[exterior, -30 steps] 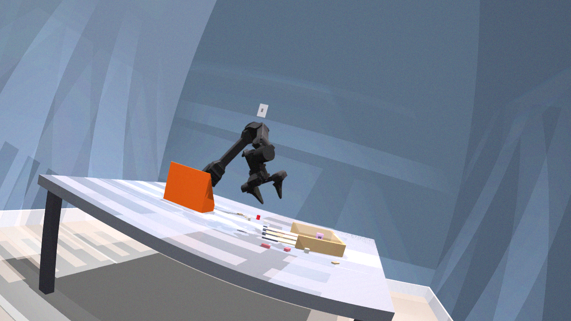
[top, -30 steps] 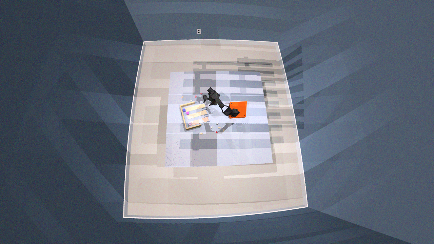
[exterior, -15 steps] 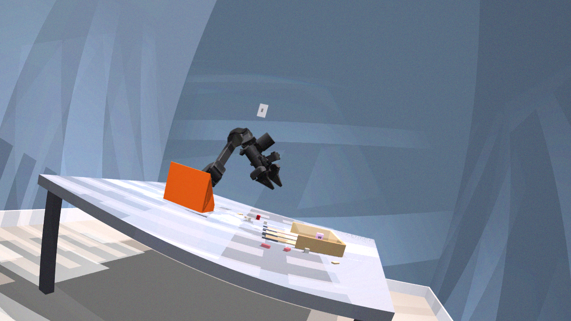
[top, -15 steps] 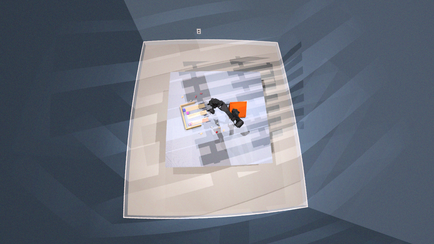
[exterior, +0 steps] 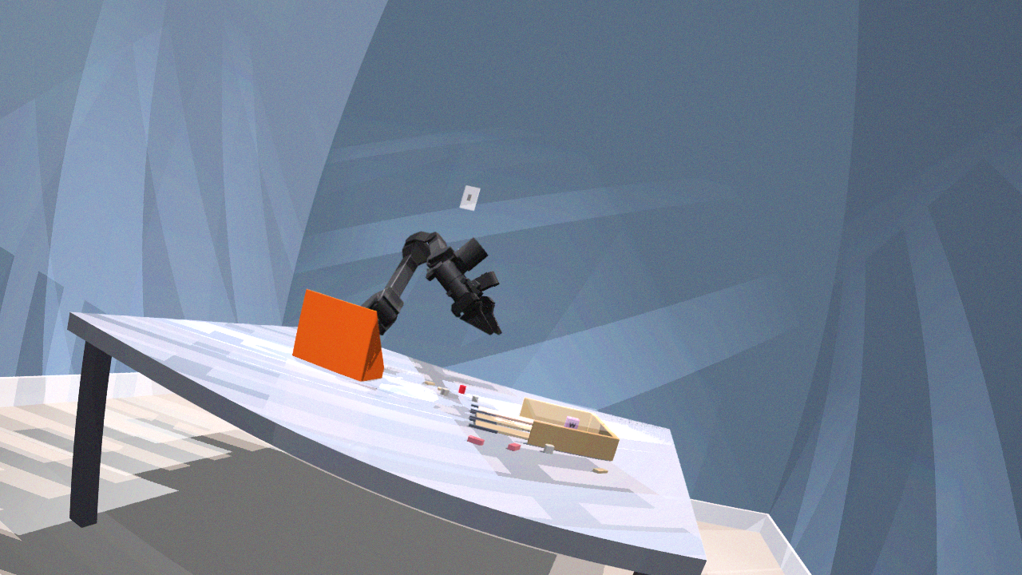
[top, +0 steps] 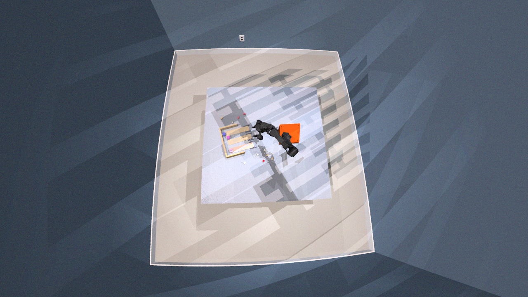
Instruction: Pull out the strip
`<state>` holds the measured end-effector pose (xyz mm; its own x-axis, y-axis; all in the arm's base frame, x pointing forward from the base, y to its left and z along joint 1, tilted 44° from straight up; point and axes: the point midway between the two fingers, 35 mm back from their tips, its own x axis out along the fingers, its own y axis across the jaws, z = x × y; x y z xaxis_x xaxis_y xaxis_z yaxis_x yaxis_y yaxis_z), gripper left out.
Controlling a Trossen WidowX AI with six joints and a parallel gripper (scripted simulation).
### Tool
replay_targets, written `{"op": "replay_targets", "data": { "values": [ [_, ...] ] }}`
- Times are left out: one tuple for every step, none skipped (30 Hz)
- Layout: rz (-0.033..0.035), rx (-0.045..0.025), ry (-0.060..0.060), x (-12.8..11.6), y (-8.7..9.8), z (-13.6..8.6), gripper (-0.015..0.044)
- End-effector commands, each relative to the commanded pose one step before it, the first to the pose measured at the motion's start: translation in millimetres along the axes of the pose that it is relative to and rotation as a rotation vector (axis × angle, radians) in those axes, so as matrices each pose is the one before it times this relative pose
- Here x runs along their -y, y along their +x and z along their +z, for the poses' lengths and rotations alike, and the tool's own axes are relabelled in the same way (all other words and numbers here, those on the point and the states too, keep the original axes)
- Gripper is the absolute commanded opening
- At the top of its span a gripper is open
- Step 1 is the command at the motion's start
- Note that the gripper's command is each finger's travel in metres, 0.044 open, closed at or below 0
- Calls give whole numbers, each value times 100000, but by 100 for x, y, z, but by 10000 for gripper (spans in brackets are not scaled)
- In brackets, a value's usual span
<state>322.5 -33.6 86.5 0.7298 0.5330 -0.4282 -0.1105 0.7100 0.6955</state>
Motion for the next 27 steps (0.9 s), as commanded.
{"op": "replay_targets", "data": {
  "values": [
    [-360,-10,-569,68,0,-126,400],
    [0,0,0,0,0,0,400],
    [0,0,0,0,0,0,400],
    [0,0,0,0,0,0,400],
    [0,0,0,0,0,0,400],
    [0,0,0,0,0,0,400],
    [5,-762,-104,-16,131,3,374],
    [25,-2301,-330,-55,393,5,348],
    [71,-3883,-605,-113,650,-3,321],
    [140,-4833,-834,-173,789,-16,295],
    [200,-4918,-935,-211,780,-25,269],
    [262,-4996,-1034,-249,769,-32,243],
    [327,-5070,-1131,-285,757,-37,216],
    [394,-5139,-1225,-321,744,-41,190],
    [462,-5204,-1316,-355,731,-44,164],
    [533,-5265,-1404,-389,716,-45,138],
    [604,-5318,-1488,-421,701,-45,111],
    [679,-5375,-1570,-453,686,-44,85],
    [754,-5424,-1648,-483,670,-42,59],
    [832,-5469,-1721,-512,654,-39,33],
    [910,-5510,-1790,-540,638,-35,6],
    [991,-5547,-1854,-567,621,-29,0],
    [1073,-5580,-1914,-592,605,-23,0],
    [1156,-5605,-1968,-616,589,-16,0],
    [1007,-4597,-1644,-519,470,-4,0],
    [632,-2765,-1001,-318,278,4,0],
    [51,-210,-66,-77,18,-123,0]
  ]
}}
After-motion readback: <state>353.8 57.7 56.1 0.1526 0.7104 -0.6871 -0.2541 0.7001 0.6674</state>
